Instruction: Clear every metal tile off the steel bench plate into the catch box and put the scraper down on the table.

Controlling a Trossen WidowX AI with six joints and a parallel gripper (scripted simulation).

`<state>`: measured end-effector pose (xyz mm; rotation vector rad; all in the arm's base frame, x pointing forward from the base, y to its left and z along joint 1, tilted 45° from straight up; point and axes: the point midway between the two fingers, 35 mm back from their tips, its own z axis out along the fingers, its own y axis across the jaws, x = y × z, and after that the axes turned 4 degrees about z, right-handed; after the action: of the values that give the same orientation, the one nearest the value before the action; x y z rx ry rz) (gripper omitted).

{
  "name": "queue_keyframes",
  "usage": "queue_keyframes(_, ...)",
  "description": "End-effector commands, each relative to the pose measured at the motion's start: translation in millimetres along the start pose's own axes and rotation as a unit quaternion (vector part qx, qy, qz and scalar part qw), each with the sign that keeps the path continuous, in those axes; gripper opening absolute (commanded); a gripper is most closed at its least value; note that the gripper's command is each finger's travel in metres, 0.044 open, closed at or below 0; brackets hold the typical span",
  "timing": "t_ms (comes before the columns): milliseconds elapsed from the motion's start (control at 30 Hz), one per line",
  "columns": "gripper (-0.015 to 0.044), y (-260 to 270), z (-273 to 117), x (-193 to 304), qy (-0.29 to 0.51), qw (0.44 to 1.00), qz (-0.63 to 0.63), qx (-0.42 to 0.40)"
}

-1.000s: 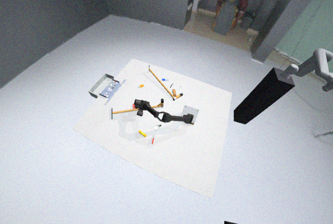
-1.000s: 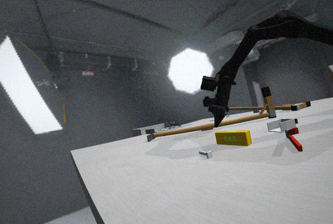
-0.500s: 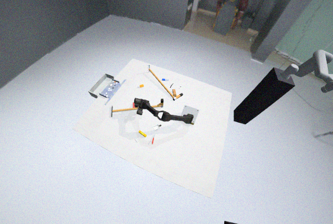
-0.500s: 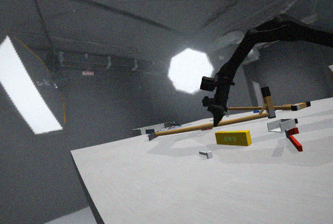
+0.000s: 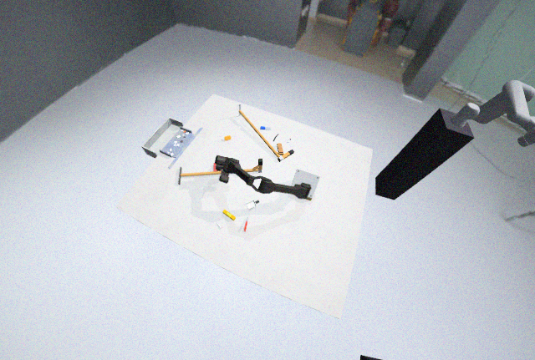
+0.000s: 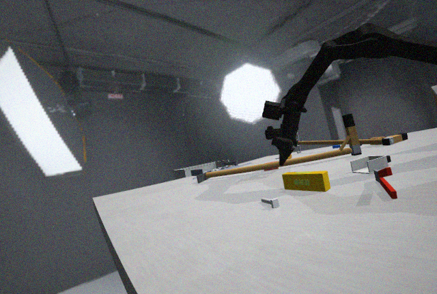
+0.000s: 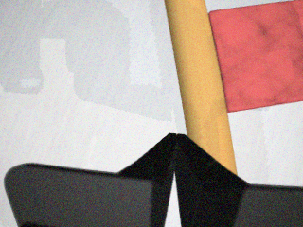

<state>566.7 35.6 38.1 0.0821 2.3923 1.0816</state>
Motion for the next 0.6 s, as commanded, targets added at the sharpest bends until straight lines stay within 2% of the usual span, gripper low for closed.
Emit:
queue_keyframes(0, 0.0, -10.4, 3.9, 1.9, 0.003, 1.0, 0.001, 0.005)
queue_keyframes(567, 0.0, -26.7, 5.5, -2.3, 0.003, 1.0, 0.001, 0.005)
